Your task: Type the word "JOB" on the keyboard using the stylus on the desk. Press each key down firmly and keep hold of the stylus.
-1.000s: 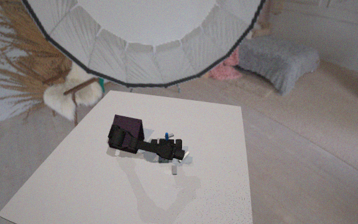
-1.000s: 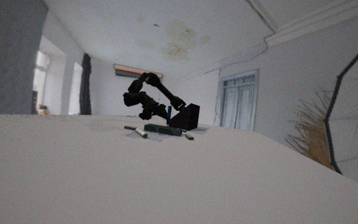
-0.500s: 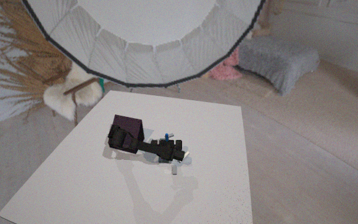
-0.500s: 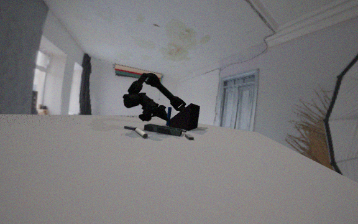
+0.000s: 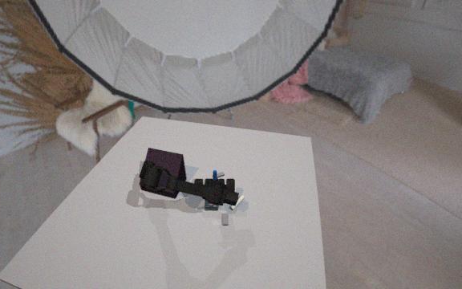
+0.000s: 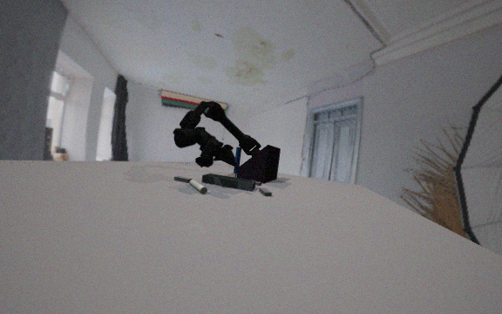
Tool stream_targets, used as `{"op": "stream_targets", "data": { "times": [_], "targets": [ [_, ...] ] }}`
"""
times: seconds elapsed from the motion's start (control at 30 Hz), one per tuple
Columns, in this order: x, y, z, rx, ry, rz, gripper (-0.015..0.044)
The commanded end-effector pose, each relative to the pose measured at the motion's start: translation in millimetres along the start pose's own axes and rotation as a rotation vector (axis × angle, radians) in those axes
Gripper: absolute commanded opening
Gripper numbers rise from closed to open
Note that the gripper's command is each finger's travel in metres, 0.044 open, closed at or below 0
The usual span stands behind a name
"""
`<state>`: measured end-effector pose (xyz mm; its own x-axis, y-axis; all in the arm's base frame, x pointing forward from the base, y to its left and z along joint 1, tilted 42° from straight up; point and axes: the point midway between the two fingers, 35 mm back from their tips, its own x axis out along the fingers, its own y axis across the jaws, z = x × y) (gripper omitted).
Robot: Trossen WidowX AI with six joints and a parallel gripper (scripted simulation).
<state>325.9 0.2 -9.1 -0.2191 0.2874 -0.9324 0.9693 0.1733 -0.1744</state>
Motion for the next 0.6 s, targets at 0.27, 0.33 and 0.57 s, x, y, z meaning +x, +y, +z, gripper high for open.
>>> {"op": "stream_targets", "data": {
  "times": [0.27, 0.33, 0.57],
  "targets": [
    [-13.5, 1.2, -22.3, -0.006, 0.001, 0.009, 0.0081],
    [-12.2, 1.3, -19.4, -0.009, -0.003, 0.008, 0.0081],
    [-12.2, 1.3, -19.4, -0.009, -0.003, 0.008, 0.0081]
  ]
}}
